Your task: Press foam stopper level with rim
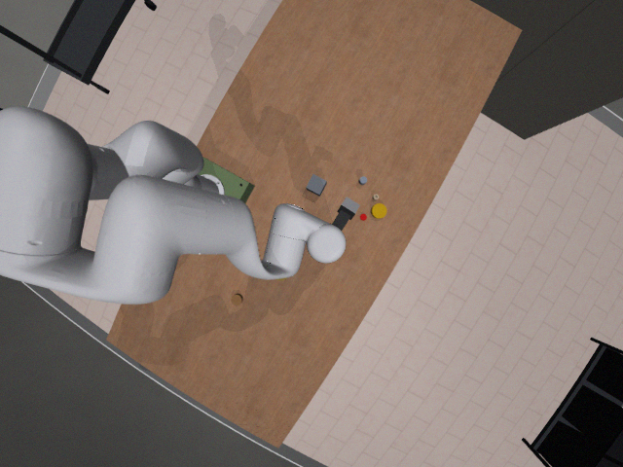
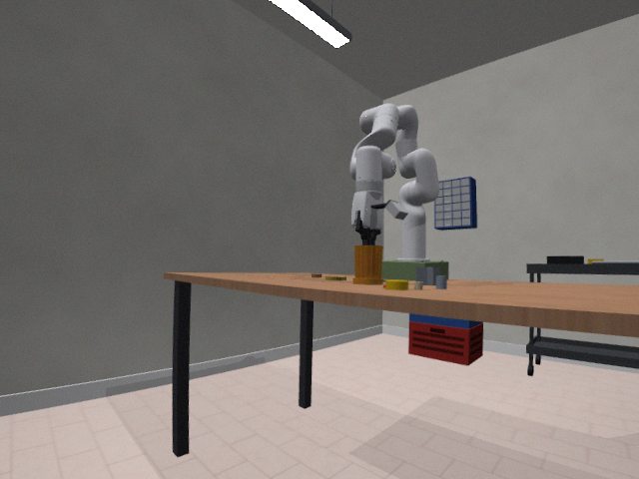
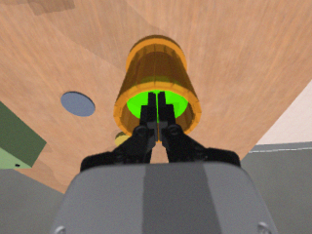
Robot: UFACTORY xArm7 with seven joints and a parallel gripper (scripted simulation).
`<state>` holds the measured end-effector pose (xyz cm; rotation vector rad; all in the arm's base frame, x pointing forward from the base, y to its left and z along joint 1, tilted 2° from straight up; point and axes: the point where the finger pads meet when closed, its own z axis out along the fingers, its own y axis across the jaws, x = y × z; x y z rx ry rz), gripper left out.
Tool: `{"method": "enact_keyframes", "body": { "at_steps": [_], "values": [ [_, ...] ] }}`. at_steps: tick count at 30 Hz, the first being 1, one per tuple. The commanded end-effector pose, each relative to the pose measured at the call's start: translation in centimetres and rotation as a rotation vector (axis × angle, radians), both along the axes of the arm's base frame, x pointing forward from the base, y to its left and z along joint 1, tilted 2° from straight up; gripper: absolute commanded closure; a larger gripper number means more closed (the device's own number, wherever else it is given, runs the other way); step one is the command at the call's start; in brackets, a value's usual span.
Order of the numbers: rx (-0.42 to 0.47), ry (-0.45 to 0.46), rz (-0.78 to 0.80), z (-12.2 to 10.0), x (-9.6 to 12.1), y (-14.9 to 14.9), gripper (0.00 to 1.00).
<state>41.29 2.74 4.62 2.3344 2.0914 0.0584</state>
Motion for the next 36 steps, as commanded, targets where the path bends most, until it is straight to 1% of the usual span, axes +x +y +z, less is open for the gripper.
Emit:
{"method": "enact_keyframes", "body": {
  "at_steps": [1, 10, 13, 18, 25, 27, 36],
  "values": [
    [0.0, -0.003, 0.0, 0.1, 0.1, 0.0, 1.0],
    [0.0, -0.003, 0.0, 0.5, 0.1, 0.0, 1.0],
    [0.0, -0.003, 0.0, 0.9, 0.1, 0.0, 1.0],
    [0.0, -0.003, 0.0, 2.1, 0.0, -0.1, 1.0],
    [0.0, -0.003, 0.0, 4.3, 0.0, -0.1, 1.0],
    [0.0, -0.003, 0.0, 4.3, 0.0, -0.1, 1.0],
    [0.0, -0.003, 0.0, 6.5, -0.1, -0.1, 1.0]
  ]
}}
